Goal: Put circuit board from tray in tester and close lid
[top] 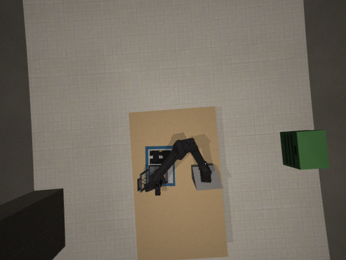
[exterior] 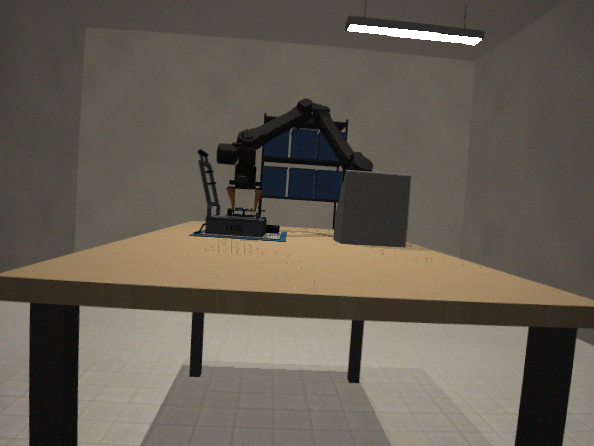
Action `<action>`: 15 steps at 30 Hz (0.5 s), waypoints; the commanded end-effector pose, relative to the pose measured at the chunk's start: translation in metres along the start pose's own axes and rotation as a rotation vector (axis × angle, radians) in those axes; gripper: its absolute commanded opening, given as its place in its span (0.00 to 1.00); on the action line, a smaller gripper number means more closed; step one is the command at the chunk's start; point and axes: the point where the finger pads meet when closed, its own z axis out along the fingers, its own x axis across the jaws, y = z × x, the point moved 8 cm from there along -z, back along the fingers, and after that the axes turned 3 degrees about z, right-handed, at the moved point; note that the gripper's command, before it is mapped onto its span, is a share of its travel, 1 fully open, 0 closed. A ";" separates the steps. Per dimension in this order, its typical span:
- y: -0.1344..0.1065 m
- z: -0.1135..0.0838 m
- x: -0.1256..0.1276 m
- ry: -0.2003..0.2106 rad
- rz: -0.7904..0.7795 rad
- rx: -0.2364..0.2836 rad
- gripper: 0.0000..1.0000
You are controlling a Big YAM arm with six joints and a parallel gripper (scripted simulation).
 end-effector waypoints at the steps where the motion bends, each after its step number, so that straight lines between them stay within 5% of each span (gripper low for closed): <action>1: -0.005 -0.010 -0.010 -0.029 0.018 -0.013 0.72; 15: -0.005 -0.010 -0.010 -0.029 0.018 -0.013 0.72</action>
